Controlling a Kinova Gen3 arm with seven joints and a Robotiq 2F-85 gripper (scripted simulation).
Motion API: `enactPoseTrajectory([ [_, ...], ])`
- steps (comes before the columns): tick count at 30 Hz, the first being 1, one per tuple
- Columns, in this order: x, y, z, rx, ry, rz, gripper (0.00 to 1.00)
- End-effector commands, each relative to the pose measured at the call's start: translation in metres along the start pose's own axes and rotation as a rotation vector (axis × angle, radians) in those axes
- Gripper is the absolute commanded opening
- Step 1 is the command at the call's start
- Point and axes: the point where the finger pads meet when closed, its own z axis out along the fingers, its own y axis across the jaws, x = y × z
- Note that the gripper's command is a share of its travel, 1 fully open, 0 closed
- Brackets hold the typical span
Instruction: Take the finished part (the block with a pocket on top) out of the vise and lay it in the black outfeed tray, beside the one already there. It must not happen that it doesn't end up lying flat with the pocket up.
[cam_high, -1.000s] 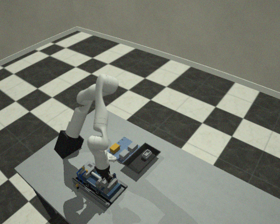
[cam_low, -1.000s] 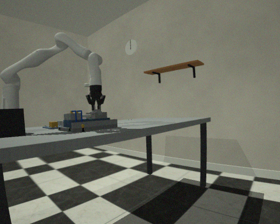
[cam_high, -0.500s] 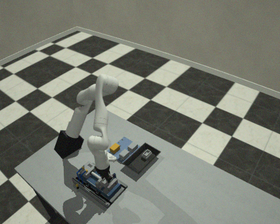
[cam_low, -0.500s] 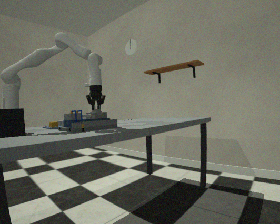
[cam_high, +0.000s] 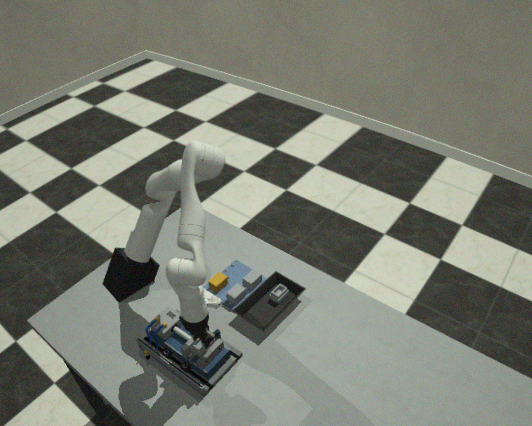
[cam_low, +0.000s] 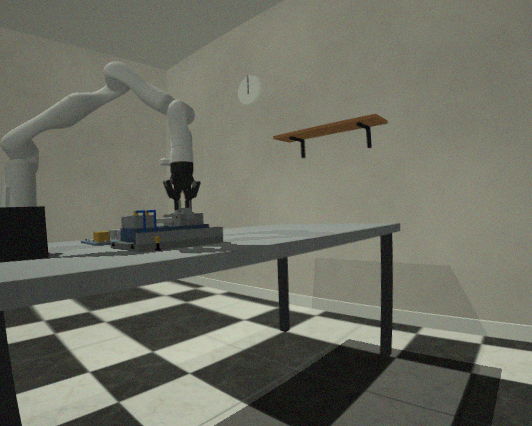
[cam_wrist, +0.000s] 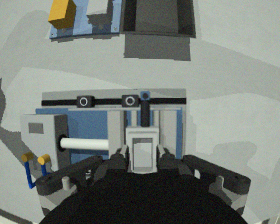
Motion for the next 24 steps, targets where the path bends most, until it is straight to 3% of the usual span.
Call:
enactPoseTrajectory([
  [1, 0.000, 0.000, -0.001, -0.001, -0.001, 0.000, 0.00],
  [10, 0.000, 0.000, -0.005, -0.001, -0.001, 0.000, 0.00],
  [24, 0.000, 0.000, -0.027, -0.001, -0.001, 0.000, 0.00],
])
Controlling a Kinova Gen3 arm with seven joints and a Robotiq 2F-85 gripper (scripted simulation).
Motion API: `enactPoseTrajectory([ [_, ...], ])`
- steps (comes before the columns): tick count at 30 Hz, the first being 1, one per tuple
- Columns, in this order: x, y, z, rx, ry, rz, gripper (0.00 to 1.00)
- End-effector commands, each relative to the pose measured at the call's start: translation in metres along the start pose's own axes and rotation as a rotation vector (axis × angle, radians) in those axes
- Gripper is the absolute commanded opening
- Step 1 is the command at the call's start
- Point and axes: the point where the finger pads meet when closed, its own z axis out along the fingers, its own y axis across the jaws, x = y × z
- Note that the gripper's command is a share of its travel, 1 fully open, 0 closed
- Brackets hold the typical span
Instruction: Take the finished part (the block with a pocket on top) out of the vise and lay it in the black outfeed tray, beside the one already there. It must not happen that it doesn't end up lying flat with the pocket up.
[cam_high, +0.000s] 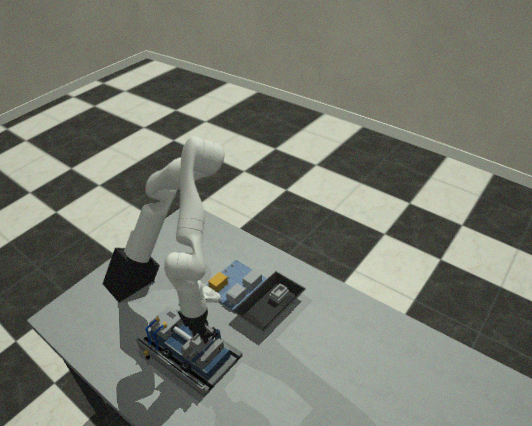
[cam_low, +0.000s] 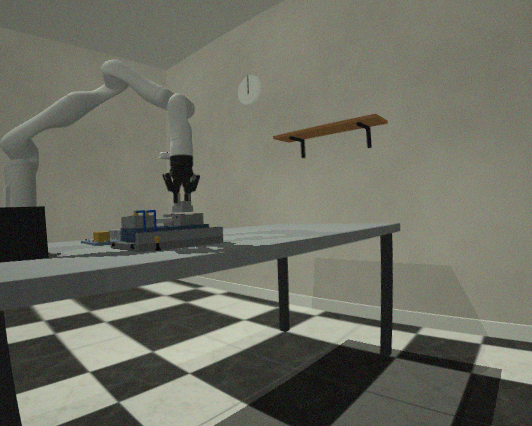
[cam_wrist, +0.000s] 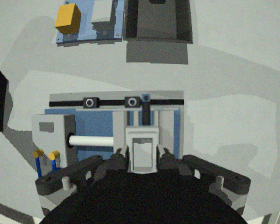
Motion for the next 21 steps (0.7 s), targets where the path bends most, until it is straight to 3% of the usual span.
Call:
enactPoseTrajectory([
  [1, -0.001, 0.002, -0.005, -0.007, -0.005, -0.001, 0.00],
  [21, -0.001, 0.002, -0.025, -0.007, -0.005, -0.001, 0.00],
])
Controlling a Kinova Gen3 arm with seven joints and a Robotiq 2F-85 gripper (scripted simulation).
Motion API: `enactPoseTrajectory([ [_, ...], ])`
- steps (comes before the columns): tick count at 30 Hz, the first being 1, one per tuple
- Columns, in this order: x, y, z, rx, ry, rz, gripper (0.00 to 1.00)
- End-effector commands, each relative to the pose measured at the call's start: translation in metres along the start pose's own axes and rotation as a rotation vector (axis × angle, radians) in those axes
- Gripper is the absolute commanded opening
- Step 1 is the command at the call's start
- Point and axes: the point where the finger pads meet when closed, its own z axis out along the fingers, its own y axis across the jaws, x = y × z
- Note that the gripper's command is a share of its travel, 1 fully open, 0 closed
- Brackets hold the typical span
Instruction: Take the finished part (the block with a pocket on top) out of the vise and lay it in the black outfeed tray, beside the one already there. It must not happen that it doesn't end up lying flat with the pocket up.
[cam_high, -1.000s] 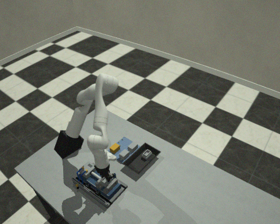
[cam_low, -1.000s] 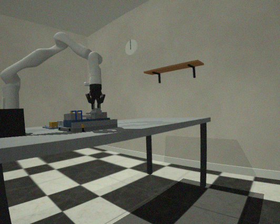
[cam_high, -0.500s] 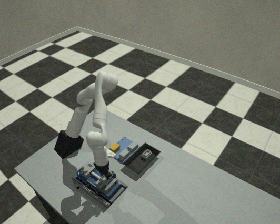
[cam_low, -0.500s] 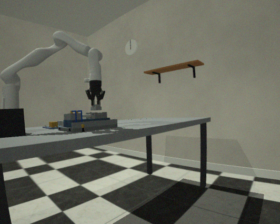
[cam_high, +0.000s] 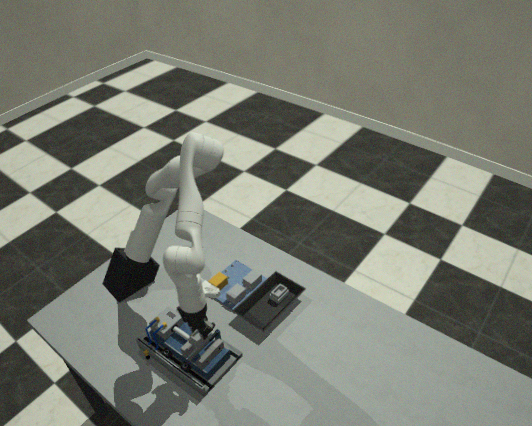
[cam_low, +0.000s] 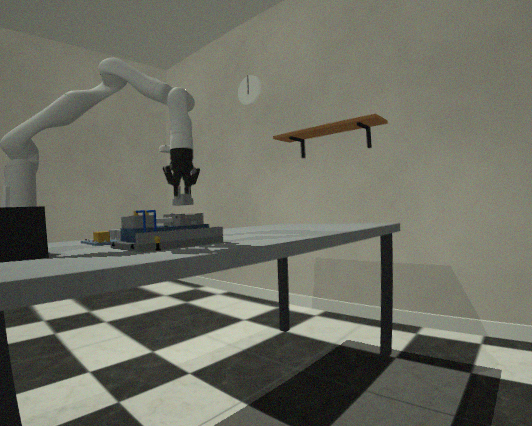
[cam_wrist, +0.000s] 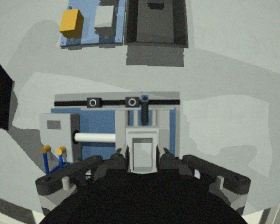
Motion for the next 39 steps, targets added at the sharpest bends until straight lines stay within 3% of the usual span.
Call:
enactPoseTrajectory([
  [1, 0.000, 0.001, -0.002, -0.003, -0.002, 0.000, 0.00],
  [8, 0.003, 0.002, -0.002, -0.003, -0.003, 0.000, 0.00],
  [16, 0.026, 0.011, -0.003, -0.003, -0.005, 0.005, 0.00],
  [27, 0.129, 0.035, -0.004, -0.004, -0.010, 0.023, 0.00],
  [29, 0.149, 0.037, -0.004, -0.005, -0.010, 0.026, 0.00],
  [31, 0.149, 0.037, -0.004, -0.005, -0.010, 0.026, 0.00],
  [39, 0.224, 0.036, -0.002, -0.004, -0.004, 0.038, 0.00],
])
